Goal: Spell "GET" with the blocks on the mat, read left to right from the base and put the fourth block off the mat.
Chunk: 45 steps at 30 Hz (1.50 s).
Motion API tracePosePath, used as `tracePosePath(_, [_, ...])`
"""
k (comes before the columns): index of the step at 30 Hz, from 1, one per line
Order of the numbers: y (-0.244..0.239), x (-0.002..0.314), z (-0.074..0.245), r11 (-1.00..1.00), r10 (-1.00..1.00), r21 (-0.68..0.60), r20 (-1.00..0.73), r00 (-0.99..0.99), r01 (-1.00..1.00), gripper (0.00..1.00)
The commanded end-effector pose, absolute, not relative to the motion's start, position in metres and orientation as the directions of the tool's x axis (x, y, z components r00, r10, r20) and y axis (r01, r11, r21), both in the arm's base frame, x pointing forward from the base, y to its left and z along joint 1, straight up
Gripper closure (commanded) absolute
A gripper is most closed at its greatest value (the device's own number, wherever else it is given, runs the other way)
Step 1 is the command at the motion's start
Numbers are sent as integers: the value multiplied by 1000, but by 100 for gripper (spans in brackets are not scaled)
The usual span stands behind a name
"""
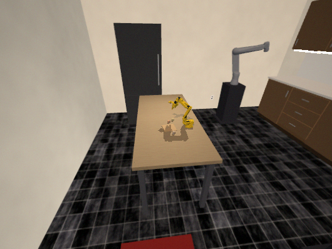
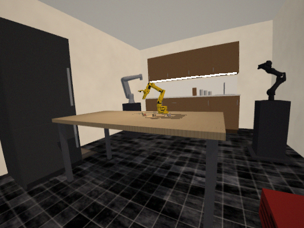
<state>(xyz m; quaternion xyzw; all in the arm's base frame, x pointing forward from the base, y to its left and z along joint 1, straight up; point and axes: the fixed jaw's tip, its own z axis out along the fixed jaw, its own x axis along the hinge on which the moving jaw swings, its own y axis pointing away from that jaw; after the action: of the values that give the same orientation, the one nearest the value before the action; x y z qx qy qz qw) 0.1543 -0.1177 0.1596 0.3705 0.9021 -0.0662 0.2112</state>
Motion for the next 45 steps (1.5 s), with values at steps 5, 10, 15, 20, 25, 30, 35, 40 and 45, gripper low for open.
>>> tracePosePath(5, [-118, 153, 174, 718, 615, 43, -505, -605, 694, 68])
tracePosePath(10, [-116, 156, 174, 725, 612, 48, -504, -610, 688, 68])
tracePosePath(15, [-107, 167, 174, 749, 596, 65, -500, -628, 659, 68])
tracePosePath(20, [-94, 182, 175, 781, 573, 89, -493, -654, 618, 68])
tracePosePath(25, [-73, 199, 175, 819, 542, 120, -483, -688, 561, 68])
tracePosePath(30, [-39, 220, 174, 864, 494, 162, -464, -735, 477, 68])
tracePosePath(35, [-3, 234, 172, 896, 443, 199, -444, -779, 397, 68])
tracePosePath(40, [16, 238, 171, 909, 417, 216, -432, -800, 357, 68])
tracePosePath(45, [39, 241, 169, 921, 386, 235, -419, -822, 312, 68])
